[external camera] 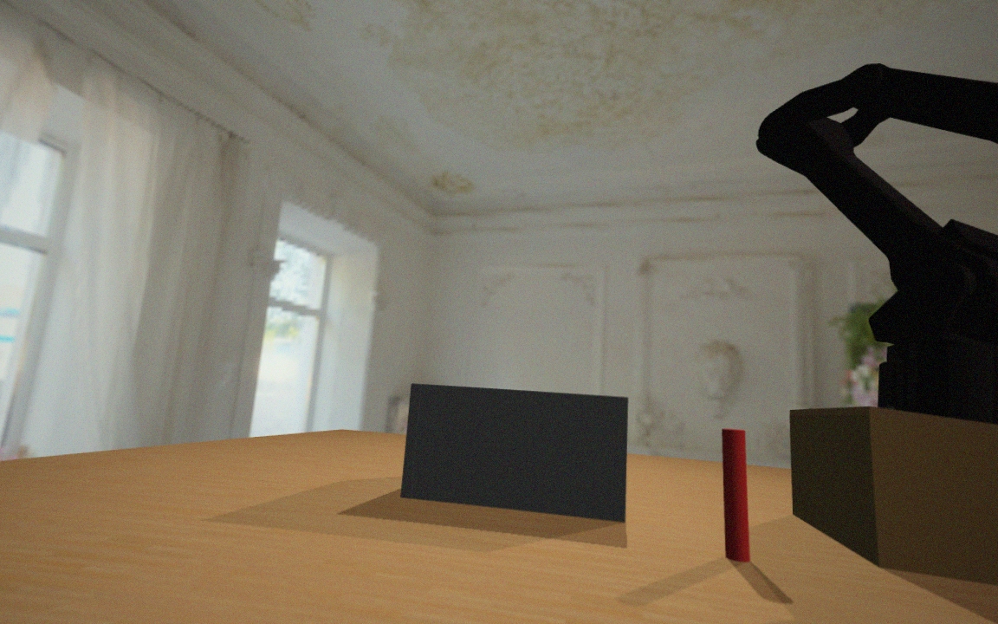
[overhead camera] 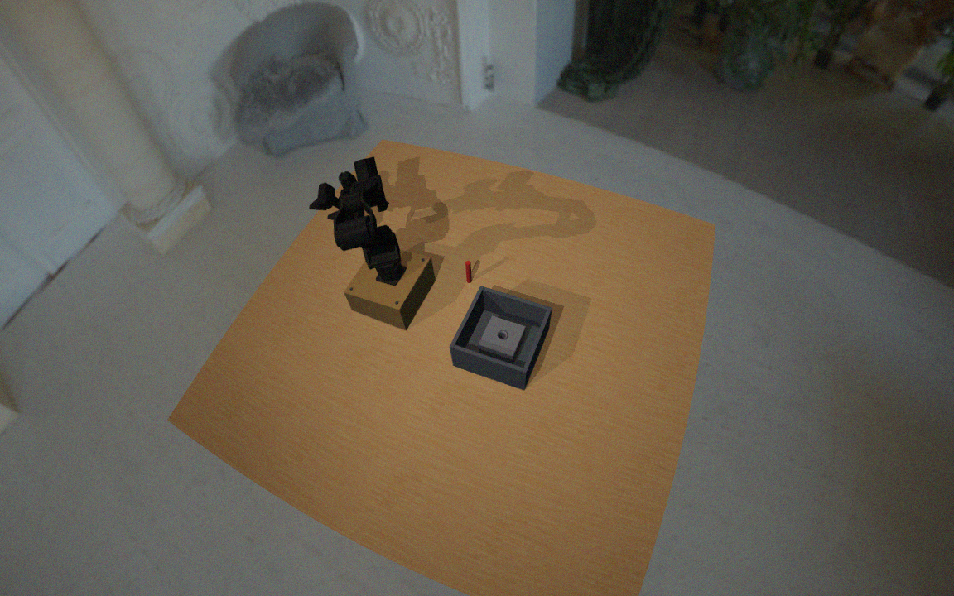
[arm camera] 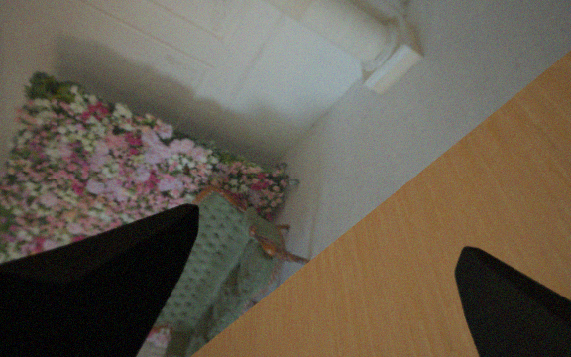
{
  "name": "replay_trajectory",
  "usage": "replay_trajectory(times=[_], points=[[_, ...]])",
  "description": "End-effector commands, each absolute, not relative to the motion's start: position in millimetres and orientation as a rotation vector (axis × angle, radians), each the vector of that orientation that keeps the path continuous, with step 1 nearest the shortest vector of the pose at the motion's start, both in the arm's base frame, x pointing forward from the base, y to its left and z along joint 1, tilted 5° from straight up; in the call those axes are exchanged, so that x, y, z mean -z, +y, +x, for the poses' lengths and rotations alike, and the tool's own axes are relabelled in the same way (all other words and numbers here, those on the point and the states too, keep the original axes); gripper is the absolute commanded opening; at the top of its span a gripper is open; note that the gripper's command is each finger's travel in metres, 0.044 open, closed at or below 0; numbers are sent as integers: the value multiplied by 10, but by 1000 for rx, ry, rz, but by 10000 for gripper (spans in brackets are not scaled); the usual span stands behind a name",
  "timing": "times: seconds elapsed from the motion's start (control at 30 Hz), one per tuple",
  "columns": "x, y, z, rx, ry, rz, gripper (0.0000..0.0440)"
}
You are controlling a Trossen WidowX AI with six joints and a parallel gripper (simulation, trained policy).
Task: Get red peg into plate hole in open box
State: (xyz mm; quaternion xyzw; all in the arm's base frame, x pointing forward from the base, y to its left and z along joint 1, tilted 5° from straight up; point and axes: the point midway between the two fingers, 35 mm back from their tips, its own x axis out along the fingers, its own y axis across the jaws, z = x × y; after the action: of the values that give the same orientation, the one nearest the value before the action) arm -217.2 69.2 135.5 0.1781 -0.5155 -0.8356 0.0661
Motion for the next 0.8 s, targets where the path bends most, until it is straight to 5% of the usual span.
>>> replay_trajectory(times=[0.0,0.07,0.77], points=[[-1381,763,-2179,2545,-1575,530,415],[-1433,911,-2181,2586,-1637,516,440],[-1683,2134,-1665,2749,-2501,279,440]])
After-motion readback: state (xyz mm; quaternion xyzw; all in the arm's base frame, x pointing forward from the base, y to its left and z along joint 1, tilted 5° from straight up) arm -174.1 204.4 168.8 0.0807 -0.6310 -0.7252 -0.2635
